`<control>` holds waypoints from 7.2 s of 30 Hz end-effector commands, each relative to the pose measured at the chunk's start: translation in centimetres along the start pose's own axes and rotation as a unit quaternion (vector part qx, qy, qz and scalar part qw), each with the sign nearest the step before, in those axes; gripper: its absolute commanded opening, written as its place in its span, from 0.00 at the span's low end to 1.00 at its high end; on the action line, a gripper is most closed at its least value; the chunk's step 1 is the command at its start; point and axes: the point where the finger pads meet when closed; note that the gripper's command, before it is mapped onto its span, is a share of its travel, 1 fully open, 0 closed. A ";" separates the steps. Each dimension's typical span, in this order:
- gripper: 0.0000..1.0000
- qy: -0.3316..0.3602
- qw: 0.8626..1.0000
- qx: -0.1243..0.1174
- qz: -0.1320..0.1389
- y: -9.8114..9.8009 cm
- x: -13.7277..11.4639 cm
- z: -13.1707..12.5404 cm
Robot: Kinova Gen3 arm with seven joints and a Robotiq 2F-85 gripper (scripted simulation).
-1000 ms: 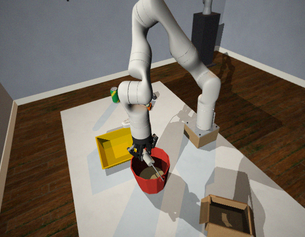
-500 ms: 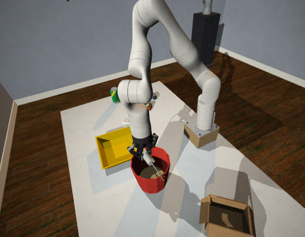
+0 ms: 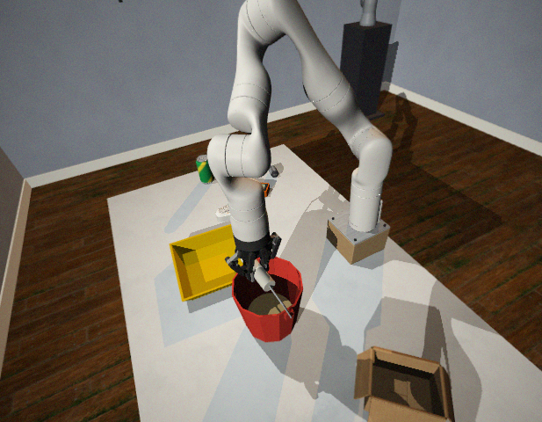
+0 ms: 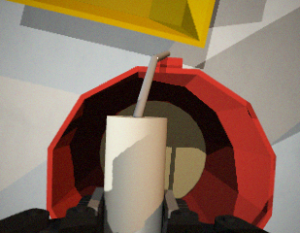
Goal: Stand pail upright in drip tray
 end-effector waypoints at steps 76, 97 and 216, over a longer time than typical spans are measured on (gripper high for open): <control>0.10 0.001 1.000 -0.004 0.001 -7.2 -0.1 -0.1; 0.10 0.001 1.000 -0.004 0.001 -7.2 -0.1 -0.1; 0.10 0.001 1.000 -0.004 0.001 -7.2 -12.7 0.7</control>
Point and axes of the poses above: the point where the finger pads meet when closed, its own y axis out along the fingers, its own z axis across the jaws, x = y × z, and after that the axes turned 12 degrees about -y, right-handed
